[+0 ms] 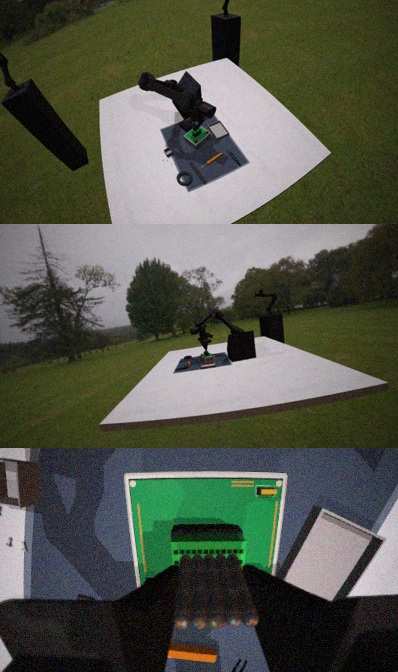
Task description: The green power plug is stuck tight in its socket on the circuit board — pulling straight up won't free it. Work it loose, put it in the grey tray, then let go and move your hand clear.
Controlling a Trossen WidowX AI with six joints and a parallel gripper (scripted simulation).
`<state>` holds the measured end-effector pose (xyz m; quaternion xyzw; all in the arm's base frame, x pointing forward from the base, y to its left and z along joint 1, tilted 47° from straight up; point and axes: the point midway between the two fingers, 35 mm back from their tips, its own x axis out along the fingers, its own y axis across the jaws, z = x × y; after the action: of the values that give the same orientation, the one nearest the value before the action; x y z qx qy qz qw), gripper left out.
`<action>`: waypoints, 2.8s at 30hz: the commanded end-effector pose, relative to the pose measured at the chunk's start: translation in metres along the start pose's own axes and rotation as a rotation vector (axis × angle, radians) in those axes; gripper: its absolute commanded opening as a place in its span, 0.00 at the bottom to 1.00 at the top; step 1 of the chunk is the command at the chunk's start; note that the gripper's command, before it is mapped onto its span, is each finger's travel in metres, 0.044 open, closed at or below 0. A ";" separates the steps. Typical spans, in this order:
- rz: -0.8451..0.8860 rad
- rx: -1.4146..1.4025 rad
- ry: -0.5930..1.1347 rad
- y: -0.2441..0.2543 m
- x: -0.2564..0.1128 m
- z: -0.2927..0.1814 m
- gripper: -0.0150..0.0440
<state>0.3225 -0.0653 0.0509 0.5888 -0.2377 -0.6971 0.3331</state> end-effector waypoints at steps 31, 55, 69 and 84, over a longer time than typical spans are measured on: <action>-0.116 -0.016 0.023 0.008 -0.021 0.000 0.25; 0.037 -0.015 0.025 -0.005 -0.025 0.001 0.25; -0.098 -0.016 0.024 0.007 -0.029 0.000 0.25; 0.053 -0.015 0.025 -0.006 -0.031 0.001 0.25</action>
<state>0.3213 -0.0503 0.0601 0.5760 -0.2652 -0.6857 0.3574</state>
